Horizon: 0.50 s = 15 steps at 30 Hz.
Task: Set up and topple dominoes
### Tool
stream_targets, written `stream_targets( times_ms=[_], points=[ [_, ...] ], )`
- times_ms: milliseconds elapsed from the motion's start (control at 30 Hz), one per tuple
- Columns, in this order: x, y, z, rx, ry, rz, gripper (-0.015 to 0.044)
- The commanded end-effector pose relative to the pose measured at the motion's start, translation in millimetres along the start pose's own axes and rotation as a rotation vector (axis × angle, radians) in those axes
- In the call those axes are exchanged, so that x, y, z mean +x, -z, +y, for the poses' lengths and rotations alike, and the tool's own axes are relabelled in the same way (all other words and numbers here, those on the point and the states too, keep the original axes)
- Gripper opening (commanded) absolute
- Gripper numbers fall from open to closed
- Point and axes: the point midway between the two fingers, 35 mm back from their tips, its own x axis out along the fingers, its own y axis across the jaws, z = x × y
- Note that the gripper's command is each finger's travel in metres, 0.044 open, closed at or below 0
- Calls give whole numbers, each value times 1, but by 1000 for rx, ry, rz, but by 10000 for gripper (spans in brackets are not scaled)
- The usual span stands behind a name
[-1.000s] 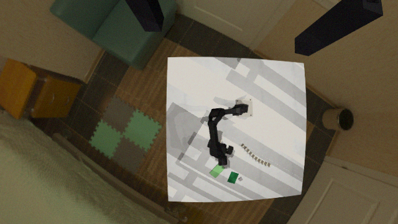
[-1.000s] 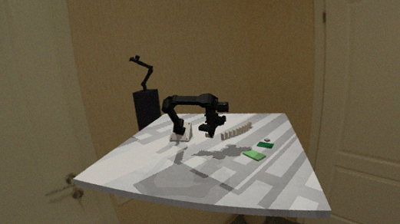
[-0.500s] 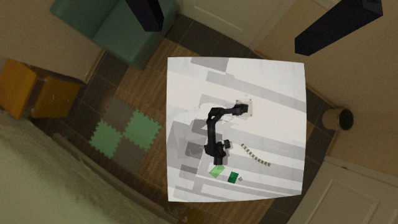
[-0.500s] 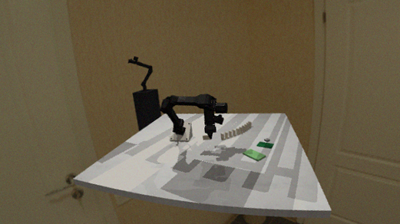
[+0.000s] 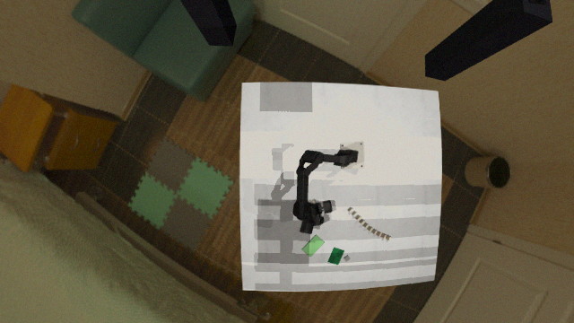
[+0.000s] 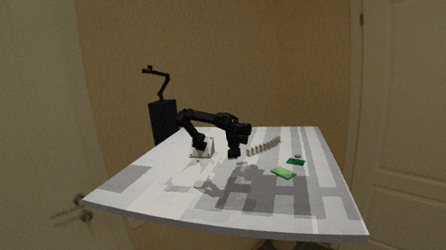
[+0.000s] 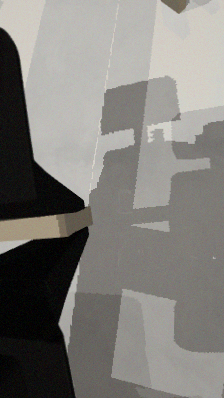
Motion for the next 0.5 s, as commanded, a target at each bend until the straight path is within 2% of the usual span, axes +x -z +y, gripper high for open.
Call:
stream_targets(
  times_ms=[0, 467],
  points=[
    [10, -1, 3, 25, -80, -79, 24],
    [32, -11, 3, 81, -256, -400, 24]
  ],
)
